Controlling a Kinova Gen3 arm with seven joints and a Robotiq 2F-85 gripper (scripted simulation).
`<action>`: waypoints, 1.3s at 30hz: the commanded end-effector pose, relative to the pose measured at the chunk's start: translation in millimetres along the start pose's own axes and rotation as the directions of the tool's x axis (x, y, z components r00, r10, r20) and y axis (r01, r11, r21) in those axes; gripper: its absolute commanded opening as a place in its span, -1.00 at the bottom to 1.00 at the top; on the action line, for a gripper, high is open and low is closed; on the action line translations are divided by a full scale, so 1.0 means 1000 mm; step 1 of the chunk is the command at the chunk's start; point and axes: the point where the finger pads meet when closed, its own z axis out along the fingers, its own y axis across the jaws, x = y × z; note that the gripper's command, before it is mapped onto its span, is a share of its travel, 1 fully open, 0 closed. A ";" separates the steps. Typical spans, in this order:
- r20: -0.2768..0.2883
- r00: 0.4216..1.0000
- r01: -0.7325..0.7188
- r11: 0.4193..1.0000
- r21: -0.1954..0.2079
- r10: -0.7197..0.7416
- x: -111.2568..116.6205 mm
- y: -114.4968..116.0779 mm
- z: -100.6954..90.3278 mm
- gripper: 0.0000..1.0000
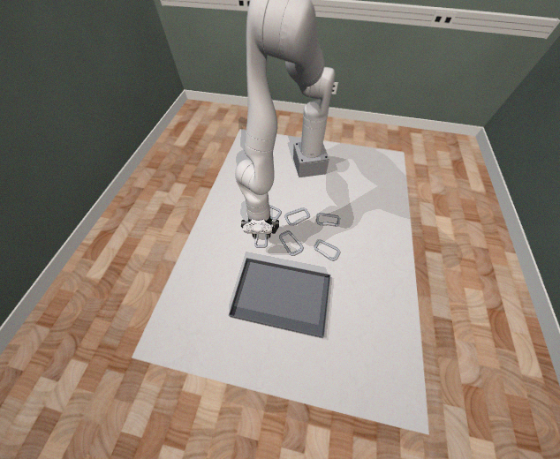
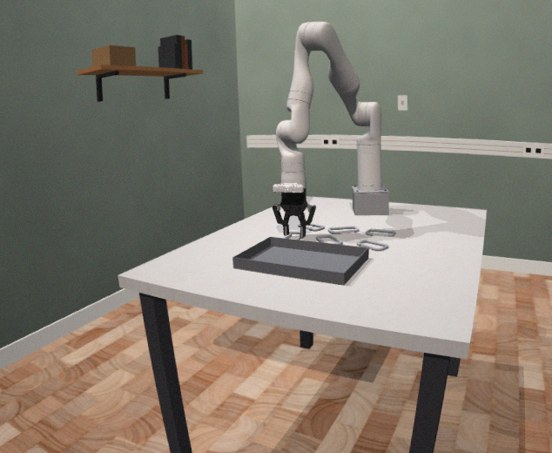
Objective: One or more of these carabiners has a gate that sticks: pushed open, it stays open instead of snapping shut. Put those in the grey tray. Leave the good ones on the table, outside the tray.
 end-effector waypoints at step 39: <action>-0.002 1.000 0.000 1.000 -0.001 0.000 0.001 0.000 -0.001 1.00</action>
